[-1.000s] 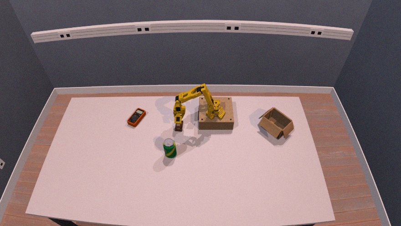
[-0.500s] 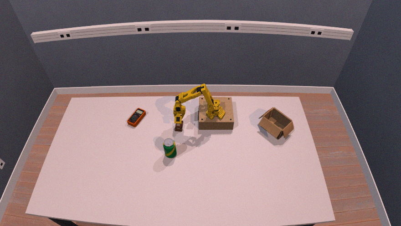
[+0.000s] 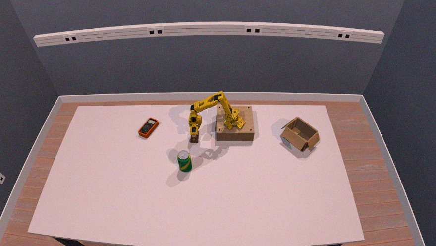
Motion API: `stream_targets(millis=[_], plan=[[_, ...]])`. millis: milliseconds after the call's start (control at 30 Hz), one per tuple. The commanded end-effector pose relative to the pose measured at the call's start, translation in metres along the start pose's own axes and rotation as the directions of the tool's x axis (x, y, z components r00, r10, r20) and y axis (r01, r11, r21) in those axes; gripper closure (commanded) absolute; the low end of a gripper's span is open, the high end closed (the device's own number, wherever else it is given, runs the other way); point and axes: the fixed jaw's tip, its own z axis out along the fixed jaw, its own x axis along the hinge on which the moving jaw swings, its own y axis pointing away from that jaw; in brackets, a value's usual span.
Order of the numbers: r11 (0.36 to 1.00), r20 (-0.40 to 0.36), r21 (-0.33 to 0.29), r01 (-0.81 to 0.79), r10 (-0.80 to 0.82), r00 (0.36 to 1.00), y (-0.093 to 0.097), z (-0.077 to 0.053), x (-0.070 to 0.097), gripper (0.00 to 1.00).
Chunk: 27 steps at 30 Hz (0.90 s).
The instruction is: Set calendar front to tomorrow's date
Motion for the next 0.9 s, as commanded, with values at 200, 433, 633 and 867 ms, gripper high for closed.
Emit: stream_targets(millis=[200, 433, 633, 867], plan=[[1.000, 0.002, 0.001, 0.000, 0.000, 1.000, -0.0020, 0.0003, 0.0014, 1.00], [1.000, 0.002, 0.001, 0.000, 0.000, 1.000, -0.0031, 0.0003, 0.0012, 1.00], [1.000, 0.002, 0.001, 0.001, -0.001, 1.000, -0.0044, 0.0003, 0.0011, 1.00], [1.000, 0.002, 0.001, 0.001, -0.001, 1.000, -0.0044, 0.0003, 0.0011, 1.00]])
